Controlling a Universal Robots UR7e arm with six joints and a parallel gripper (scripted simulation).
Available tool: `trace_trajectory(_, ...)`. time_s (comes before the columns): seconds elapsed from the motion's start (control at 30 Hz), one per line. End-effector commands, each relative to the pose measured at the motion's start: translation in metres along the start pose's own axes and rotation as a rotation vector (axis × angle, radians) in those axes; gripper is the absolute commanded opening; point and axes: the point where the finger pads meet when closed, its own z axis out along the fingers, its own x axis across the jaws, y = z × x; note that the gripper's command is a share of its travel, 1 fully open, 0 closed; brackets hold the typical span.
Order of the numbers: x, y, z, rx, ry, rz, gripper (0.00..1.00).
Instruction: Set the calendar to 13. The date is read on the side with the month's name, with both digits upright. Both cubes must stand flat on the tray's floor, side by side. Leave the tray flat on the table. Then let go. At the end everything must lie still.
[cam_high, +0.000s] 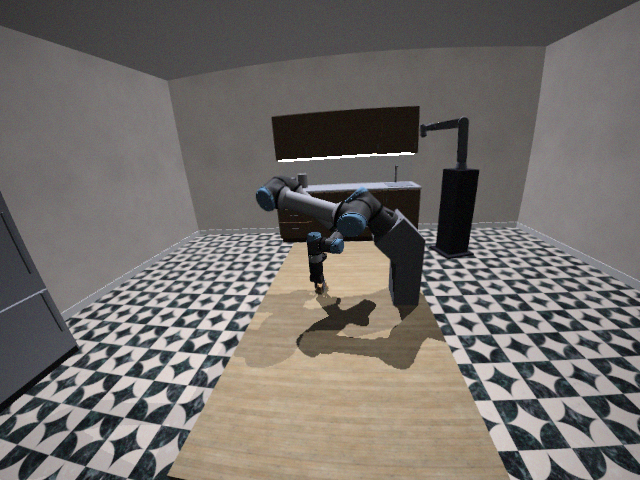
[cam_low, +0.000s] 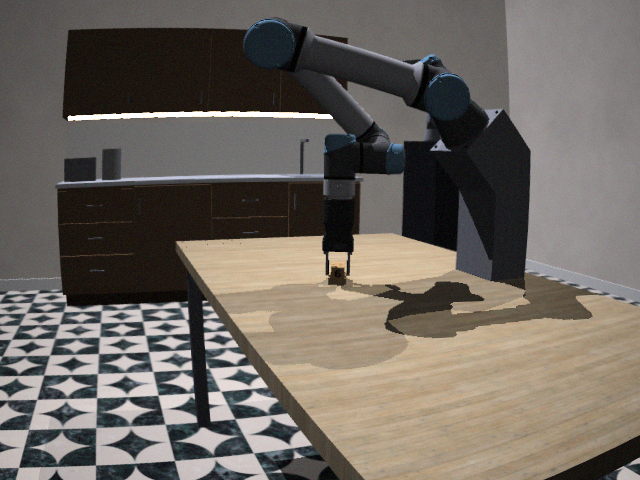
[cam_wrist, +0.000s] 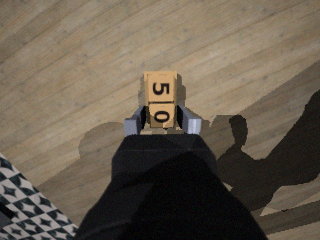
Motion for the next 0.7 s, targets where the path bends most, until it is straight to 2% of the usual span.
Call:
trace_trajectory(0.0,0.000,0.000,0.000,0.000,-0.001,0.000,0.90)
trace_trajectory(0.47,0.000,0.000,-0.010,0.000,-0.001,0.000,0.90)
trace_trajectory(0.67,0.000,0.000,-0.027,0.000,-0.001,0.000,0.90)
